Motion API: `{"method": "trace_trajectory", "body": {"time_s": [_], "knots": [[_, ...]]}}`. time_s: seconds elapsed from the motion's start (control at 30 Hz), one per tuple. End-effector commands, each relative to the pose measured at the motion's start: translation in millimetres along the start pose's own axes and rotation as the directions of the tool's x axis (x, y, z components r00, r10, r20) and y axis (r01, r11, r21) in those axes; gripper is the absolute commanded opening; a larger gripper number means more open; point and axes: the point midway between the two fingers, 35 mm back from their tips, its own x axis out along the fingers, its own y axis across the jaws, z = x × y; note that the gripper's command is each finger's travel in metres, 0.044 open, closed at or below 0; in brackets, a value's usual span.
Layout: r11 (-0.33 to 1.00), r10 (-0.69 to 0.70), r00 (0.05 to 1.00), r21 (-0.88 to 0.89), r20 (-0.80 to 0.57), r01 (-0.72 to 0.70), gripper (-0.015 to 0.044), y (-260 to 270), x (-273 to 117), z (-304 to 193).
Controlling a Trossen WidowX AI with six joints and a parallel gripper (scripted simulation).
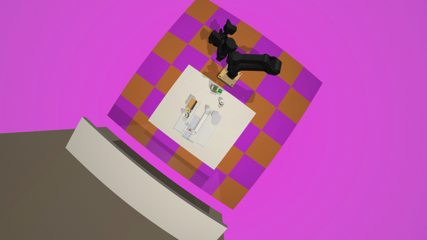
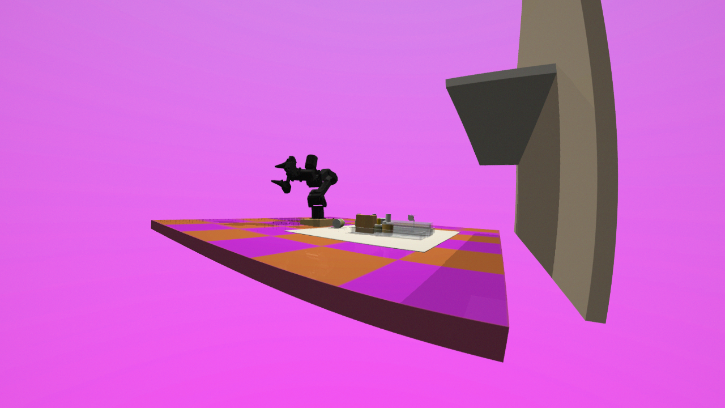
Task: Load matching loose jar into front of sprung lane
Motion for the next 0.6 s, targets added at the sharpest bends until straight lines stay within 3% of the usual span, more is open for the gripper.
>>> {"method": "trace_trajectory", "body": {"time_s": [0.0,0.1,0.23,0.4,0.57], "knots": [[1.0,0.004,1.0,0.0,0.011,-0.004,0.0426,1,0,3],[0.997,0.075,0.983,-0.005,0.169,-0.075,0.044,10,-11,39],[0.973,0.224,0.884,-0.046,0.41,-0.225,0.044,32,-43,95],[0.886,0.438,0.653,-0.176,0.617,-0.429,0.044,62,-107,144],[0.723,0.641,0.365,-0.372,0.676,-0.581,0.044,88,-183,162]]}}
